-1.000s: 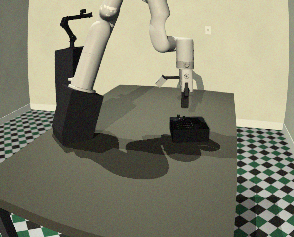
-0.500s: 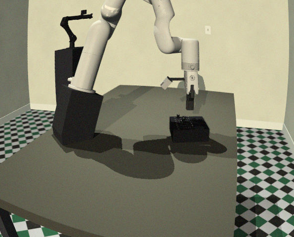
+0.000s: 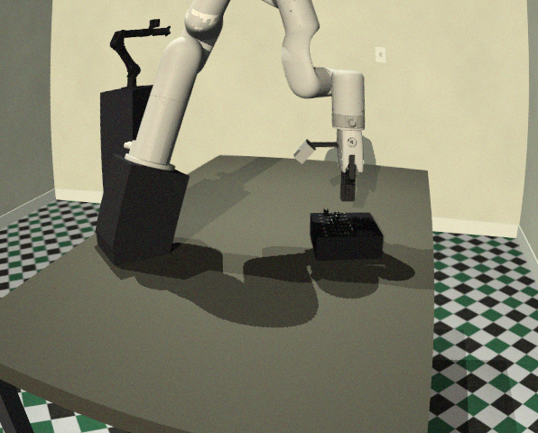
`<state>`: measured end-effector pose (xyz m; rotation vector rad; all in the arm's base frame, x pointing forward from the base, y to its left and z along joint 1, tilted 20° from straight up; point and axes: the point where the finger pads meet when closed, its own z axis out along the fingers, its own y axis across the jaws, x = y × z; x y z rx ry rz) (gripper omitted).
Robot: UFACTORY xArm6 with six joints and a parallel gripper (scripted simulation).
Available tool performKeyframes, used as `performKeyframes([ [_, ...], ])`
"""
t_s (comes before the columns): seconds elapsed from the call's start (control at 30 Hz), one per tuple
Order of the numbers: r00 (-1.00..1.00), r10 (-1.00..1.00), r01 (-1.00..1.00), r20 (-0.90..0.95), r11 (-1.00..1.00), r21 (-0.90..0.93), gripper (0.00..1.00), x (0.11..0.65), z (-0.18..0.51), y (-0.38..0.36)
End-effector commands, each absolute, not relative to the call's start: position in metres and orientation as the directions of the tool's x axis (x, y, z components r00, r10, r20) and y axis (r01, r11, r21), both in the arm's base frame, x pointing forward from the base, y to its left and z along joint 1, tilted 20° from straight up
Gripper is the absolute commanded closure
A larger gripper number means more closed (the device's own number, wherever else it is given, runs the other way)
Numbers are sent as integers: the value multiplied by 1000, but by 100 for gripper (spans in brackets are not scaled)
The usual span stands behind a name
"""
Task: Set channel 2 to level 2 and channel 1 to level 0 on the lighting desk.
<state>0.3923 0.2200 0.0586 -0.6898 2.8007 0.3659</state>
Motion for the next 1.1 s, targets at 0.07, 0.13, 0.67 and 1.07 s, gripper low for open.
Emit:
performKeyframes([
  [0.07,-861,-421,-480,-285,858,184,100,393,60,220],
  [0.13,-861,-421,-480,-285,858,184,100,393,60,220],
  [0.67,-861,-421,-480,-285,858,184,100,393,59,221],
  [1.07,-861,-421,-480,-285,858,184,100,394,55,222],
])
